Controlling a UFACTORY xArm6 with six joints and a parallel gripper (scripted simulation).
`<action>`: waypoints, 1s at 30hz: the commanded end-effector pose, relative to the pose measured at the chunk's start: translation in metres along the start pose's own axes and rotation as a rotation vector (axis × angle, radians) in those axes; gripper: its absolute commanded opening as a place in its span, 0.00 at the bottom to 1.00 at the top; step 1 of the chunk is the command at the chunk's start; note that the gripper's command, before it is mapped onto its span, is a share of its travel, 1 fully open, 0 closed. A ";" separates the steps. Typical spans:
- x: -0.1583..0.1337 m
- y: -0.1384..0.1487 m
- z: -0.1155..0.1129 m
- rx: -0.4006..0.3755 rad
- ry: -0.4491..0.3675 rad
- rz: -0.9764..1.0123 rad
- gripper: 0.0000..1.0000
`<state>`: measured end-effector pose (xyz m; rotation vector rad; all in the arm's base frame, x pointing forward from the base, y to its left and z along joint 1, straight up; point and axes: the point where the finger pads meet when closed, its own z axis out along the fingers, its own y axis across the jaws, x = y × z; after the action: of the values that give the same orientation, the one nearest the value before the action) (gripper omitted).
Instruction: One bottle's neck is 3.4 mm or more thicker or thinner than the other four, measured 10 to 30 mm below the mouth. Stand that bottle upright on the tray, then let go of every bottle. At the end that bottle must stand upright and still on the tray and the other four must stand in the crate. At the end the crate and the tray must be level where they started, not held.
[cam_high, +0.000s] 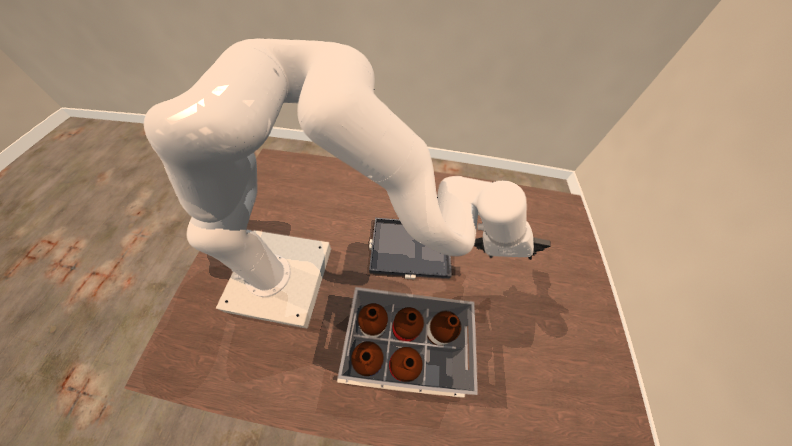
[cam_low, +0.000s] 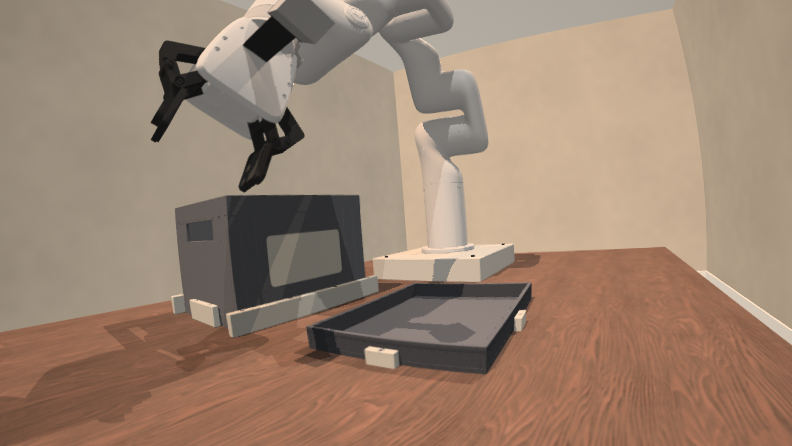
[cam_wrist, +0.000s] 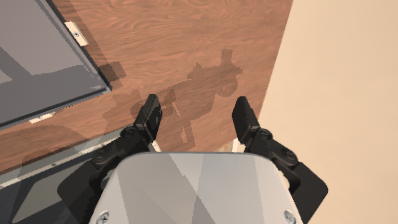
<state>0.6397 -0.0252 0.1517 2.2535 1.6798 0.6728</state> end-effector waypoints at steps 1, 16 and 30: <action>0.009 -0.011 -0.022 0.053 -0.008 0.131 1.00; 0.018 -0.055 -0.079 0.196 -0.087 0.500 1.00; 0.013 -0.101 -0.133 0.276 -0.238 0.831 1.00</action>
<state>0.5092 0.0072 0.2130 3.0369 0.8514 0.3599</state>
